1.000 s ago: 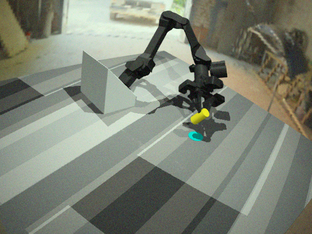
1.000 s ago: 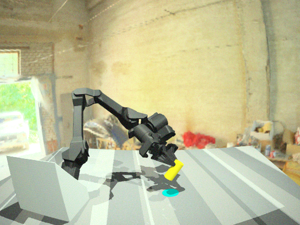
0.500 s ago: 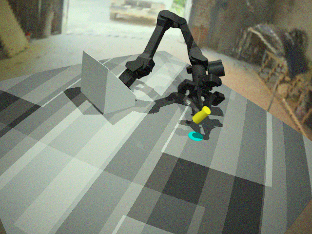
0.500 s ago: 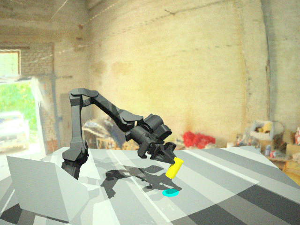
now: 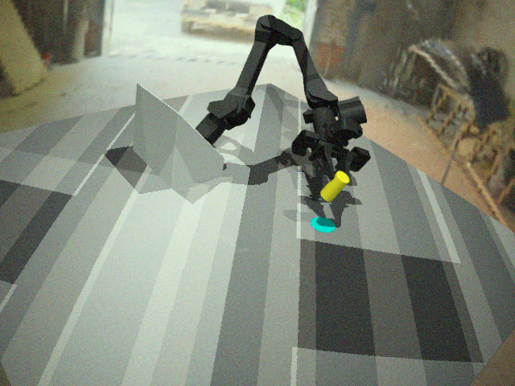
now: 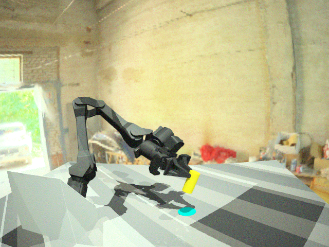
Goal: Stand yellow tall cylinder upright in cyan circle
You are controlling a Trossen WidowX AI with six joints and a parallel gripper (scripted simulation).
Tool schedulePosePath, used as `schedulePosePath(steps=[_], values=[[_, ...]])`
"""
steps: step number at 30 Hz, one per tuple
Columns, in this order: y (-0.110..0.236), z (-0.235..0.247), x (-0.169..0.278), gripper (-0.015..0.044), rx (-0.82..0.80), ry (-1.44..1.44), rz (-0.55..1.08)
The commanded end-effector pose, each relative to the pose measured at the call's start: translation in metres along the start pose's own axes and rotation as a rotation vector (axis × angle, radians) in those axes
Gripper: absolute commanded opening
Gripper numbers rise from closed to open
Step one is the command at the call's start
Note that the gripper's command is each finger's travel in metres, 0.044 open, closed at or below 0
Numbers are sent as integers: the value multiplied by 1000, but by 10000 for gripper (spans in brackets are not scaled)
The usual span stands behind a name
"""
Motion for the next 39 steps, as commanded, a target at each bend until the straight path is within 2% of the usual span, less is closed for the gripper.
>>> schedulePosePath(steps=[1, 39], values=[[3, 0, -1, 105, -12, -23, -29], [27, -6, -1, 105, -145, -215, -225]])
Point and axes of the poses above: the point midway between the two fingers, 35 mm back from their tips, its own y axis back along the fingers, its own z axis across the jaws, x = y × z, the point moved 3 cm from there along y, back along the fingers, and after that the axes turned 11 degrees about -y, right-handed, at the moved point
